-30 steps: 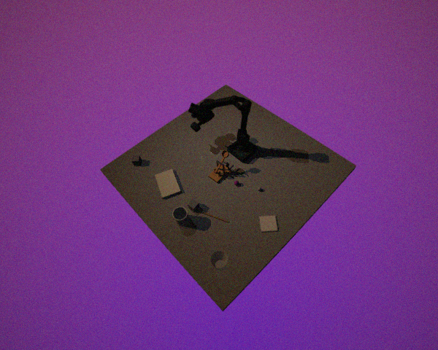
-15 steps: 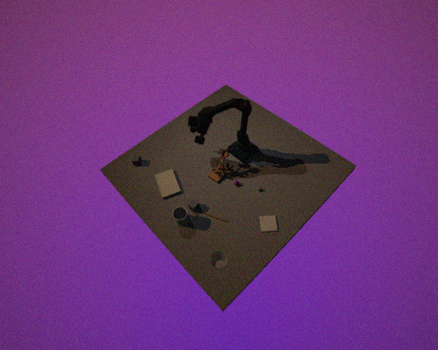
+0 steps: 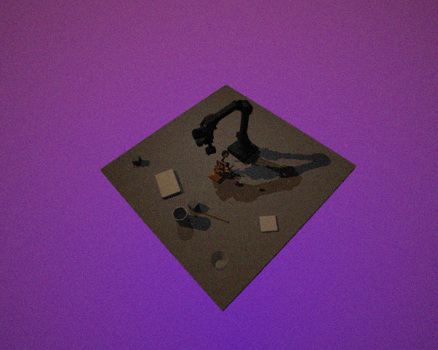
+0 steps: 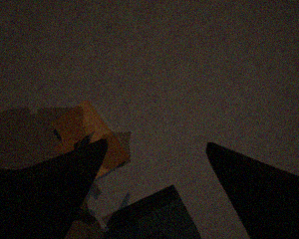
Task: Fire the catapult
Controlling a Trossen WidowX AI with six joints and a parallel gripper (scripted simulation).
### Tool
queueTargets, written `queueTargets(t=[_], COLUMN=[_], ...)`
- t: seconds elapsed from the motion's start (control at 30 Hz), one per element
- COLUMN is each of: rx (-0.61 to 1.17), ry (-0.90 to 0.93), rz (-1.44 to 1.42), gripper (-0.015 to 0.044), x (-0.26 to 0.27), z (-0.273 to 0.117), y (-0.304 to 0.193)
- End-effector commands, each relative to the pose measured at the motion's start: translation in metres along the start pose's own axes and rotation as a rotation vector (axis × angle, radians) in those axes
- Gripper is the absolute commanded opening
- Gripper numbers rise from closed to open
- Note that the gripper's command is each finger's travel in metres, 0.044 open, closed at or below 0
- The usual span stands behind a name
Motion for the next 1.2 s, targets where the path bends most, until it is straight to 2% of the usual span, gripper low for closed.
queueTargets(t=[0.0, 0.47, 0.67, 1.17], rx=[0.038, 0.143, 0.148, 0.148], ry=[0.017, 0.064, 0.065, 0.065], rz=[-0.124, -0.573, -0.594, -0.594], gripper=[0.044, 0.044, 0.044, 0.0046], x=[0.02, 0.081, 0.083, 0.083], z=[-0.001, -0.011, -0.011, -0.011], y=[-0.013, -0.073, -0.076, -0.076])
Point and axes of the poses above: the point midway between the two fingers, 35 mm back from their tips, its own z axis out along the fingers, its own x axis across the jaws, y = z × x, the point moved 5 cm from there along -z, back along the fingers, and after that the axes turned 15 degrees about z, right-handed, at the moved point
